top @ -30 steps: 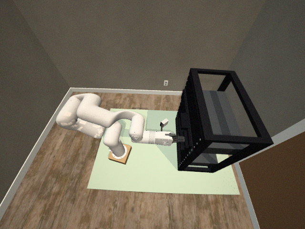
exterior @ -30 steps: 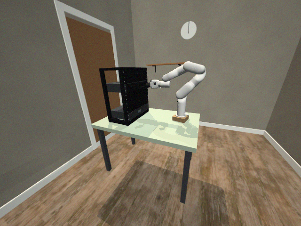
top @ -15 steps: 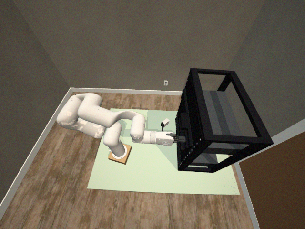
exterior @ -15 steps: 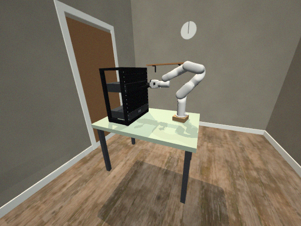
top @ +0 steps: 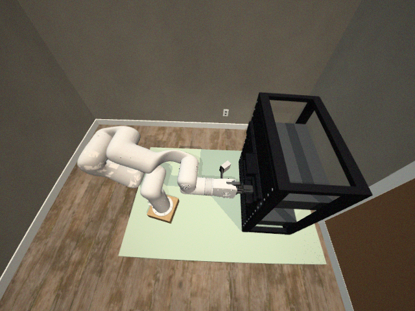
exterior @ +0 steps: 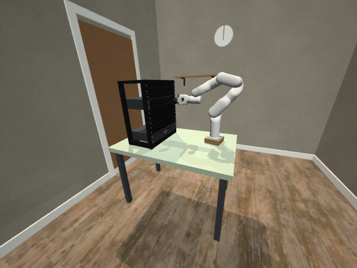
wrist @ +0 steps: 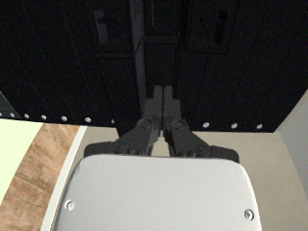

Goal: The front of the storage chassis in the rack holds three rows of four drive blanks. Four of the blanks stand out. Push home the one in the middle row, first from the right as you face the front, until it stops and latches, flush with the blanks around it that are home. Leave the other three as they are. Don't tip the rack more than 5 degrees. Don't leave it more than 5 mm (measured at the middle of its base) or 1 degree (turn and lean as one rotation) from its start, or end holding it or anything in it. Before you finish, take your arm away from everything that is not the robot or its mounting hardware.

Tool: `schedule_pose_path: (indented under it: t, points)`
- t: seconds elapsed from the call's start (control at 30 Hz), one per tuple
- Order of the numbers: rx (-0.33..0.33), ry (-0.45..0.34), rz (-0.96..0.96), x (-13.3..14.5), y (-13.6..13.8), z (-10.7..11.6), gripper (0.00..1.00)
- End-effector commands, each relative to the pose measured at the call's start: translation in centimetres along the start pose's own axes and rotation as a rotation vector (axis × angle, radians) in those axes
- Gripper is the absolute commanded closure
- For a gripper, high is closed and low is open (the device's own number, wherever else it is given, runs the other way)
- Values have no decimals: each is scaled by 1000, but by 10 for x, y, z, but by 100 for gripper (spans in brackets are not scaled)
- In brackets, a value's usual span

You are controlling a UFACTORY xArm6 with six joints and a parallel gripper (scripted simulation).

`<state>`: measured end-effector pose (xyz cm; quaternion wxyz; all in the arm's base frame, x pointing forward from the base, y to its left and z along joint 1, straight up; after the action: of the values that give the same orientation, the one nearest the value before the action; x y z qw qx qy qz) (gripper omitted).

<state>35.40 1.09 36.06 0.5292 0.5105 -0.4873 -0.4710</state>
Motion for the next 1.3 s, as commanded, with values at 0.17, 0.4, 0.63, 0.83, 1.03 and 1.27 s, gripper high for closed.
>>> schedule_pose_path:
  t: [0.17,0.4,0.63,0.83,1.03,1.27]
  points:
    - [4,0,0,0,2,-3,100]
    - [4,0,0,0,2,-3,100]
    - [4,0,0,0,2,-6,100]
    - [4,0,0,0,2,-6,100]
    - [4,0,0,0,2,-6,100]
    - [4,0,0,0,2,-9,100]
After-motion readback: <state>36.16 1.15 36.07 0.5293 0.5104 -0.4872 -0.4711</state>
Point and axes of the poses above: the point where the finger pads meet when closed, its own z axis back along the fingers, its own y axis across the jaws, x = y × z, the point moved 9 cm from there along z, back along the fingers, and after that the axes turned 2 degrees about z, right-handed, at the moved point
